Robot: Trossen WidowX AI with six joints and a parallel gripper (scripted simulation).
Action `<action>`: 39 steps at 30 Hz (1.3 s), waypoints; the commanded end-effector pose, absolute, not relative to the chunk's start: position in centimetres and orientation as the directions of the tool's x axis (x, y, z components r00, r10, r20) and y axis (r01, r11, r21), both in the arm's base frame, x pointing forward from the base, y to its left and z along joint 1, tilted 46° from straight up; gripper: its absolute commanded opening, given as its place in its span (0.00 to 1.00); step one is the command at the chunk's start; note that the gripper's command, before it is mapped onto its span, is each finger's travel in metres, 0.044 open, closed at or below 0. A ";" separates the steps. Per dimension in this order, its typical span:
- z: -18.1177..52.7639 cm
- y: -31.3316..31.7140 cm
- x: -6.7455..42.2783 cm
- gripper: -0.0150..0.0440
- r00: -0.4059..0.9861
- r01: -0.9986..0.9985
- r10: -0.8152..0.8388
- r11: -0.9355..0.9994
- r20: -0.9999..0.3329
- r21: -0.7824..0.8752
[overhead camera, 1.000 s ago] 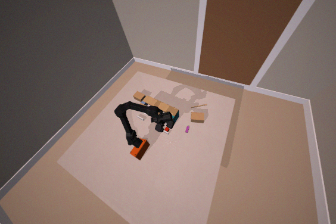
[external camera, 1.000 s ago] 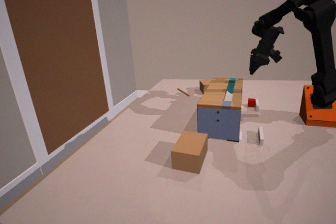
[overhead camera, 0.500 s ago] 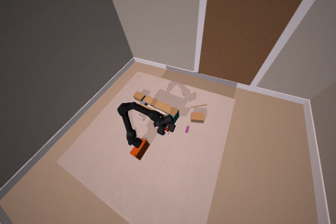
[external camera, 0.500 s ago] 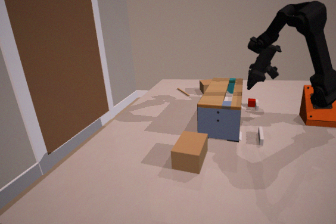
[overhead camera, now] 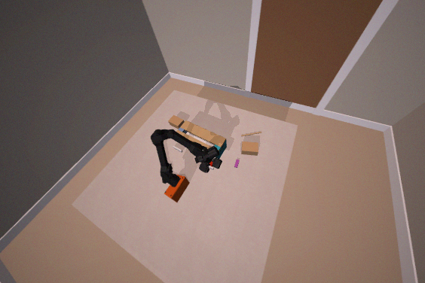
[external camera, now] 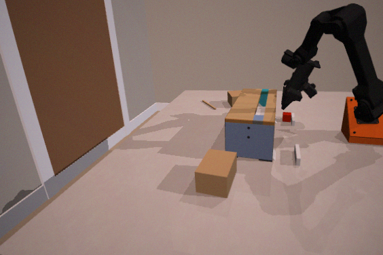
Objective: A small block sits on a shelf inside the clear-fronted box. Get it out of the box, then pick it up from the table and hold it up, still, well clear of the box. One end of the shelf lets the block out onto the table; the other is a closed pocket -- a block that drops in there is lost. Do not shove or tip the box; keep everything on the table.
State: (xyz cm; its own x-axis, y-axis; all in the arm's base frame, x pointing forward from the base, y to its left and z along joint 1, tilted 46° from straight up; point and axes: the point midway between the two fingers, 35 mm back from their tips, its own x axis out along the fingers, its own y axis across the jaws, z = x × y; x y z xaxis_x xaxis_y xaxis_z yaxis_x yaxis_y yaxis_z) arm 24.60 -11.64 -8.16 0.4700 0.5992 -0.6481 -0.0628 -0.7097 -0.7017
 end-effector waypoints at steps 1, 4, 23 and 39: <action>-8.8 -10.9 24.5 0.74 0.470 -0.070 0.605 -0.700 -0.642 -0.711; -9.1 -10.6 24.5 0.74 0.470 -0.070 0.605 -0.700 -0.642 -0.711; -11.2 -8.3 24.5 0.74 0.471 -0.069 0.607 -0.698 -0.640 -0.713; -11.6 -7.8 24.5 0.36 0.471 -0.069 0.608 -0.697 -0.639 -0.713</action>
State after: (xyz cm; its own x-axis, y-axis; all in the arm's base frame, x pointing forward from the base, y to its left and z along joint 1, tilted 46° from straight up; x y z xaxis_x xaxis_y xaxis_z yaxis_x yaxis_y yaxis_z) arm 24.57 -7.95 -11.57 0.4708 0.6047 -0.6424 -0.0631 -0.7032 -0.7082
